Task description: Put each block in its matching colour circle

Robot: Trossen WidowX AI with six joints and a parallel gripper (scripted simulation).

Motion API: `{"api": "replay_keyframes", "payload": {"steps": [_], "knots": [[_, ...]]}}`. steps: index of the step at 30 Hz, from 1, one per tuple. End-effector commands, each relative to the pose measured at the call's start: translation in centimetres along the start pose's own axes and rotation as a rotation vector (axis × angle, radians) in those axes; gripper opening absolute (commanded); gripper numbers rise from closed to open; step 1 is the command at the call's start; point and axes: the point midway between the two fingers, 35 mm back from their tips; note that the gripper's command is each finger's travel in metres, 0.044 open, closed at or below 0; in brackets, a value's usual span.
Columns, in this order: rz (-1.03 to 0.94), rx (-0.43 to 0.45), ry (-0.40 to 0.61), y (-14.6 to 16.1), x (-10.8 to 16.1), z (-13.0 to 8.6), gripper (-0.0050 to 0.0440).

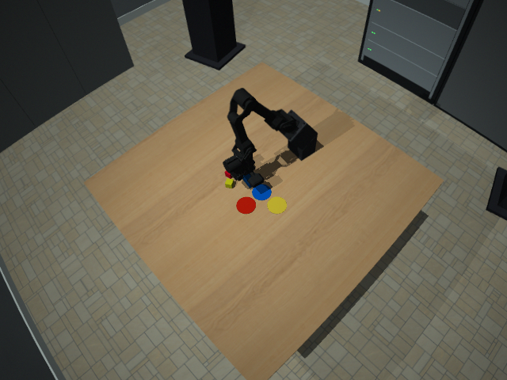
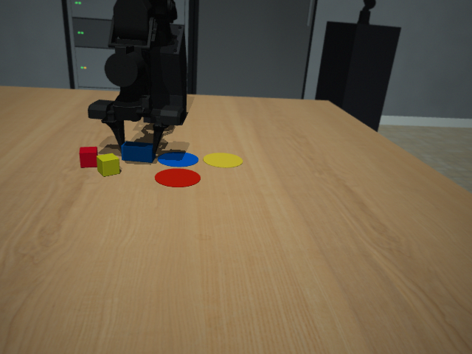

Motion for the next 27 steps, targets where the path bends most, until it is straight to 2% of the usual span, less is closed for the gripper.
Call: {"api": "replay_keyframes", "payload": {"steps": [1,3,27], "knots": [[0.008,0.001,-0.028,0.0,-1.1,-1.0,0.027],[0.008,0.001,-0.028,0.0,-1.1,-1.0,0.027],[0.006,0.001,-0.028,0.1,-1.5,-8.0,0.027]]}}
Point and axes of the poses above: the point midway between the two fingers, 35 mm back from their tips, its own z axis out along the fingers, its own y axis across the jaws, x = y × z, and after that the axes turned 2 degrees about z, right-handed
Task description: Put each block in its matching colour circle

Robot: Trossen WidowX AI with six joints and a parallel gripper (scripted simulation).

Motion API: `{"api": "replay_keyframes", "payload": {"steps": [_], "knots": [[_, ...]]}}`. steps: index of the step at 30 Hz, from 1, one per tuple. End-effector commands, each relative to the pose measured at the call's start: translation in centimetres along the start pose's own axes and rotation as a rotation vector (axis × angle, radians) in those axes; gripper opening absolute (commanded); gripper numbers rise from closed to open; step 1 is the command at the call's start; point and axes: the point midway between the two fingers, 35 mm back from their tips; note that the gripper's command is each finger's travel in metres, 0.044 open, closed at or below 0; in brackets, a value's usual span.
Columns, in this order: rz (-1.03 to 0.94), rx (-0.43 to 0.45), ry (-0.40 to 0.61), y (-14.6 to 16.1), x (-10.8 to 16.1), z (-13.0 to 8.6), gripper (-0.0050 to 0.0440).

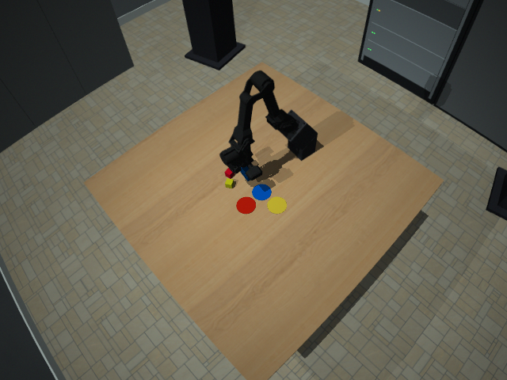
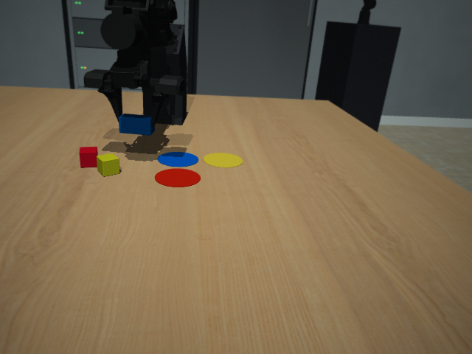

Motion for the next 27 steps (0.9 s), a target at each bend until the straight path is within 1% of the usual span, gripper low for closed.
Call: {"api": "replay_keyframes", "payload": {"steps": [1,8,10,14,18,25,27], "knots": [[0.005,-0.001,-0.032,0.1,-0.8,-2.0,0.027],[0.004,-0.001,-0.033,0.1,-0.4,-4.3,0.027],[0.004,-0.001,-0.033,0.1,-0.4,-4.3,0.027],[0.003,-0.002,-0.034,0.1,-0.2,-5.0,0.027],[0.004,0.0,-0.025,0.3,0.2,-4.8,0.027],[0.005,0.001,-0.006,2.1,0.5,-3.3,0.027],[0.005,0.001,-0.006,2.1,0.5,-3.3,0.027]]}}
Point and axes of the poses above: the point midway between the two fingers, 35 mm back from their tips, its own z axis out along the fingers, its own y axis across the jaws, x = y × z, and after that the axes turned 2 degrees about z, right-handed
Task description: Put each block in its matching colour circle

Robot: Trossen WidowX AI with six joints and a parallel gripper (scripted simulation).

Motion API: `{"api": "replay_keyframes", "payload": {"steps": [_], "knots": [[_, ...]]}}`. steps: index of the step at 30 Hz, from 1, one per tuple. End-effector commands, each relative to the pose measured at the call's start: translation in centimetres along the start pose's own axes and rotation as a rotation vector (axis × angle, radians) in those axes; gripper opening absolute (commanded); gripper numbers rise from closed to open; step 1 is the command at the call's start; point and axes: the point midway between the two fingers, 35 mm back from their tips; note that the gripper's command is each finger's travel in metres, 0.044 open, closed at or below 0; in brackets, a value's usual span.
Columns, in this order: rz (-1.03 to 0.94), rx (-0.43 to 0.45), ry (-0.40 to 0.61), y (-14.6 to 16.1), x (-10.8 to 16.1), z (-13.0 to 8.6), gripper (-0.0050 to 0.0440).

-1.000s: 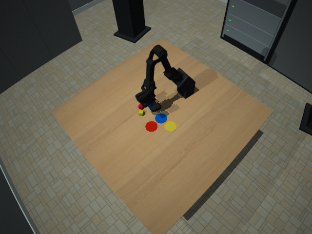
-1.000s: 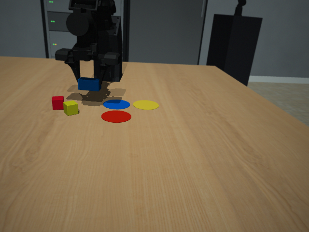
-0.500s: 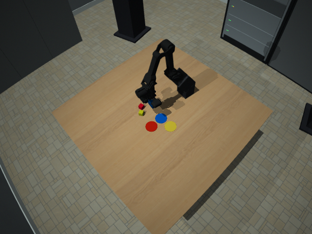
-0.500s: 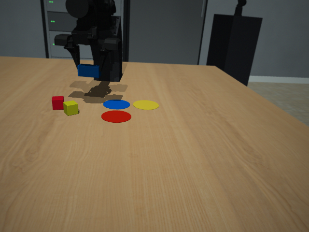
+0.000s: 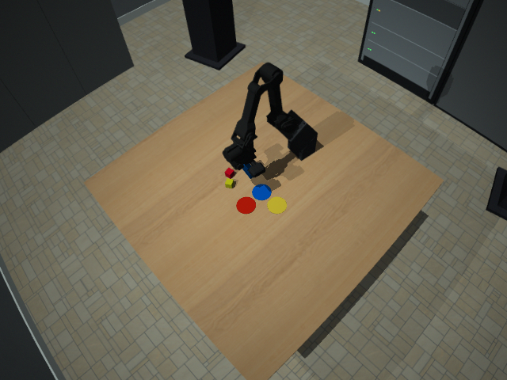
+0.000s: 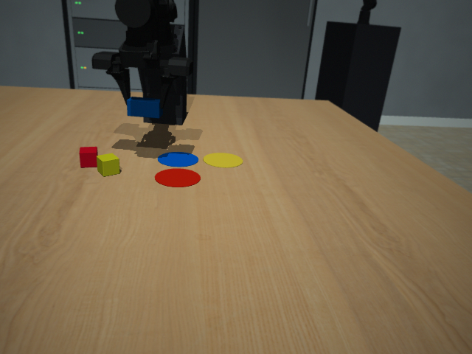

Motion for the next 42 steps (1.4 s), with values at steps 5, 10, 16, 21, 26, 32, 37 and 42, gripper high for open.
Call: {"api": "replay_keyframes", "payload": {"steps": [5,10,16,21,26,32,37,42], "knots": [[0.006,0.003,-0.001,1.9,0.2,1.2,0.027],[0.006,0.003,-0.002,3.3,0.5,1.9,0.027],[0.006,0.002,-0.004,4.7,1.0,2.6,0.027],[0.006,0.001,-0.008,5.9,1.5,3.1,0.027],[0.004,0.005,-0.002,6.5,2.2,3.6,0.027],[0.002,0.002,-0.001,6.5,2.1,4.8,0.027],[0.001,0.002,-0.001,6.4,2.2,5.8,0.027],[-0.001,0.0,-0.001,6.3,2.3,6.6,0.027]]}}
Point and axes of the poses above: the point midway between the two fingers, 35 mm back from their tips, its own z axis out along the fingers, its own y axis across the jaws, x = y × z, and after that the axes turned 2 degrees about z, right-handed
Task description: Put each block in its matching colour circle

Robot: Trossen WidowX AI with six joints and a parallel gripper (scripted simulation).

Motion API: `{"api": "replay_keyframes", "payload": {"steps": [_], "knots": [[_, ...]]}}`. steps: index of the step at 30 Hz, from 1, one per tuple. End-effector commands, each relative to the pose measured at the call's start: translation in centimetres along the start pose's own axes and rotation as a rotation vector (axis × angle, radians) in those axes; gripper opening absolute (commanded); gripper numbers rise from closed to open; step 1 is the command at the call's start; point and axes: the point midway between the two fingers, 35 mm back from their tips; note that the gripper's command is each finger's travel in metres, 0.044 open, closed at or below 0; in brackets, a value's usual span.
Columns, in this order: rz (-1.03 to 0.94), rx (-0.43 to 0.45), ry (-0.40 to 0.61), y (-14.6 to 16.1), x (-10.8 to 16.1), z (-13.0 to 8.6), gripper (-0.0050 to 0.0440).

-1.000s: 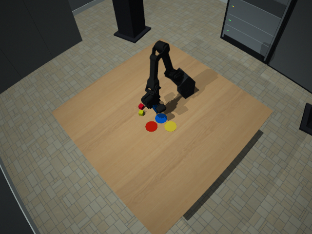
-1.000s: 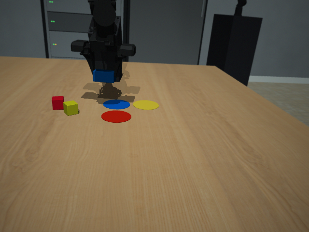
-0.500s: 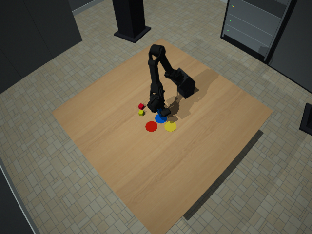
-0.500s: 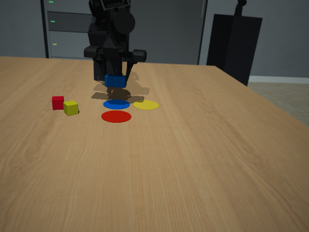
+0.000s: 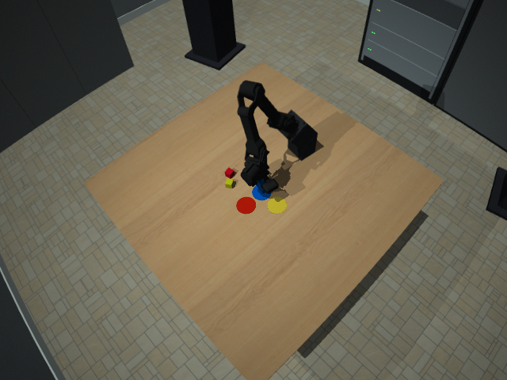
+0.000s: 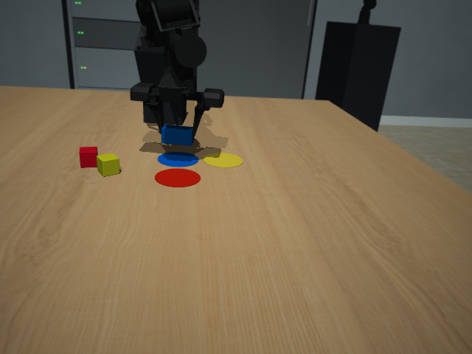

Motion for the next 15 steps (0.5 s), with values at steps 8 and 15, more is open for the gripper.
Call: {"api": "replay_keyframes", "payload": {"steps": [8,15], "knots": [[-0.001,-0.004,-0.011,0.06,-0.34,0.51,0.027],[-0.001,-0.005,-0.013,0.11,-0.46,0.88,0.027]]}}
Point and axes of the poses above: the point midway between the two fingers, 35 mm back from their tips, its own z axis out along the fingers, its own y axis across the jaws, x = y × z, and after that the axes turned 2 degrees about z, right-handed
